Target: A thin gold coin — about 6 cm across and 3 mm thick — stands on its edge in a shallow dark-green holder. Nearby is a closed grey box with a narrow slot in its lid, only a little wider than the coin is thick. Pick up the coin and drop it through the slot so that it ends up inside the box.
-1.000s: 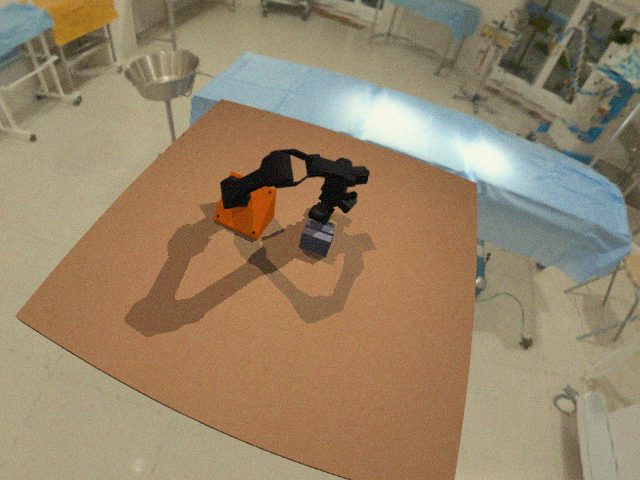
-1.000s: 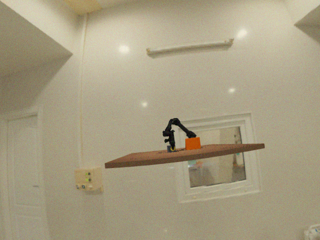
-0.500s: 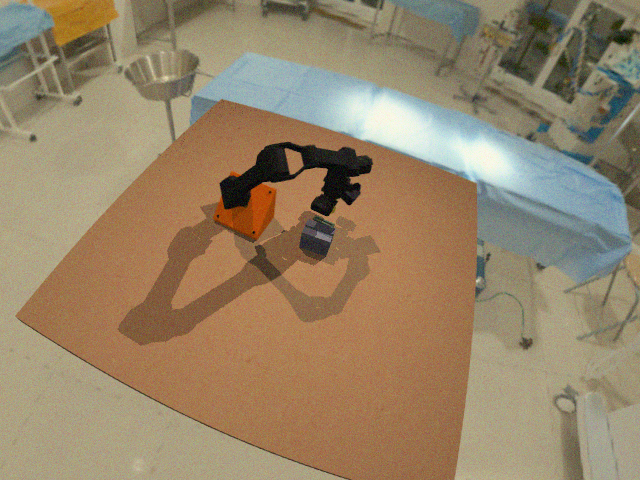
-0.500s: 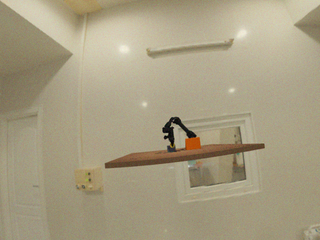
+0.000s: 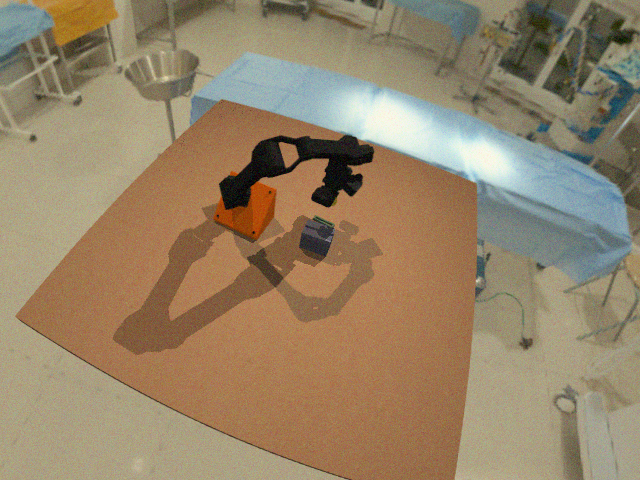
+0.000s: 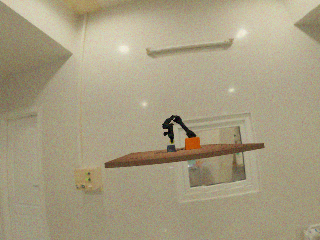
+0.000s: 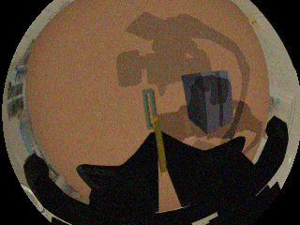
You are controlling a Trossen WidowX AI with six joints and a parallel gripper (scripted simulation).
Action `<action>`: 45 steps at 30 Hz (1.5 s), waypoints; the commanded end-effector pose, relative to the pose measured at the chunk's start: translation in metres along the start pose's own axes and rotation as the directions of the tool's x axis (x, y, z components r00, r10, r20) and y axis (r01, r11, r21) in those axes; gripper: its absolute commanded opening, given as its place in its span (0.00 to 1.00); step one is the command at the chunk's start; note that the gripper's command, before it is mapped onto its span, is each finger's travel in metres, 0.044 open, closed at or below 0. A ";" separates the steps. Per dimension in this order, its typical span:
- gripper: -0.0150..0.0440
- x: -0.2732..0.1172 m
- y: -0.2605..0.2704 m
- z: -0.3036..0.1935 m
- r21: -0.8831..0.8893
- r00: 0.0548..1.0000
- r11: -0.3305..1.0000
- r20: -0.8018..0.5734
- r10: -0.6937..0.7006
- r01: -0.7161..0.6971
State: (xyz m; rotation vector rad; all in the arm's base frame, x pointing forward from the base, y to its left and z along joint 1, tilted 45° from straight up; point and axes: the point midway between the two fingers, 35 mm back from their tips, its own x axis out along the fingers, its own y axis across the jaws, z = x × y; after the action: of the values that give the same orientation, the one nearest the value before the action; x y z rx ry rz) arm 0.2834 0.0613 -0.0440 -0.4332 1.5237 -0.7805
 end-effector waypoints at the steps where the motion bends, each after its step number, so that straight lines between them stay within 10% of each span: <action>1: 0.25 -0.007 0.001 0.001 0.004 1.000 1.000 0.001 0.009 -0.009; 45: 0.25 -0.008 -0.085 0.020 -0.126 1.000 0.992 0.001 0.006 -0.005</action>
State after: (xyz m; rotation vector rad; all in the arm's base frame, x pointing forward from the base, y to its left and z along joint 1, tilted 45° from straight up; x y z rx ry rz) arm 0.2916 0.0095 0.0169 -0.5100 1.5742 -0.6808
